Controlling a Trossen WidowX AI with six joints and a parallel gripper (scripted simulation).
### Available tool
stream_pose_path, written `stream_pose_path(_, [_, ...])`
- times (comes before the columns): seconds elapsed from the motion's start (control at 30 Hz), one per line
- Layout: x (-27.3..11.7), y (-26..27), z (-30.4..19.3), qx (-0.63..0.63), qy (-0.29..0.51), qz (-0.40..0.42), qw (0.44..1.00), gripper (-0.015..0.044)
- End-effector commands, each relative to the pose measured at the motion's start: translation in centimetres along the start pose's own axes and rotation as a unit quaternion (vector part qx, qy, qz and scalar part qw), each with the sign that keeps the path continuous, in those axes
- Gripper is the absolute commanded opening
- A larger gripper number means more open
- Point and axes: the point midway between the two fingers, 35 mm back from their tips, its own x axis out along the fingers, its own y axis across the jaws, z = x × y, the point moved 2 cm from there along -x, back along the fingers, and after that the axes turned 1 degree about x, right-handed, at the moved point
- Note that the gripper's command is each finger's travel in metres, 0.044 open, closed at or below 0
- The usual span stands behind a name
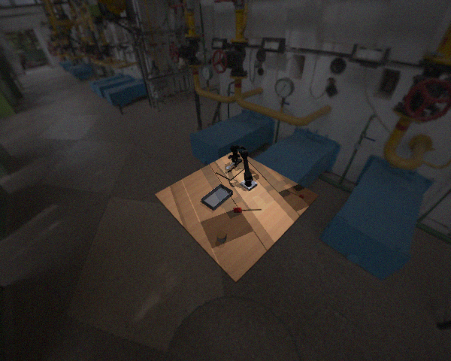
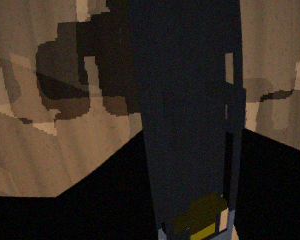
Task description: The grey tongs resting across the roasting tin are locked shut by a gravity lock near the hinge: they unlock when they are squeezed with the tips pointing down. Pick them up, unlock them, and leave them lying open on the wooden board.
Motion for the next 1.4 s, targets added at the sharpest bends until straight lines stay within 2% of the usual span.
stream_pose_path(0.0, [0.0,0.0,0.0,0.000,0.000,0.000,1.000,-0.0071])
stream_pose_path(0.63, [0.0,0.0,0.0,0.000,0.000,0.000,1.000,0.0427])
stream_pose_path(0.67, [0.0,0.0,0.0,0.000,0.000,0.000,1.000,0.0440])
stream_pose_path(0.87, [-1.2,-1.2,0.4,0.000,0.000,0.000,1.000,0.0440])
stream_pose_path(1.2, [-10.2,-13.3,0.8,-0.003,0.001,-0.003,1.000,0.0440])
stream_pose_path(1.37, [-11.1,-14.9,0.4,-0.003,0.001,-0.004,1.000,0.0440])
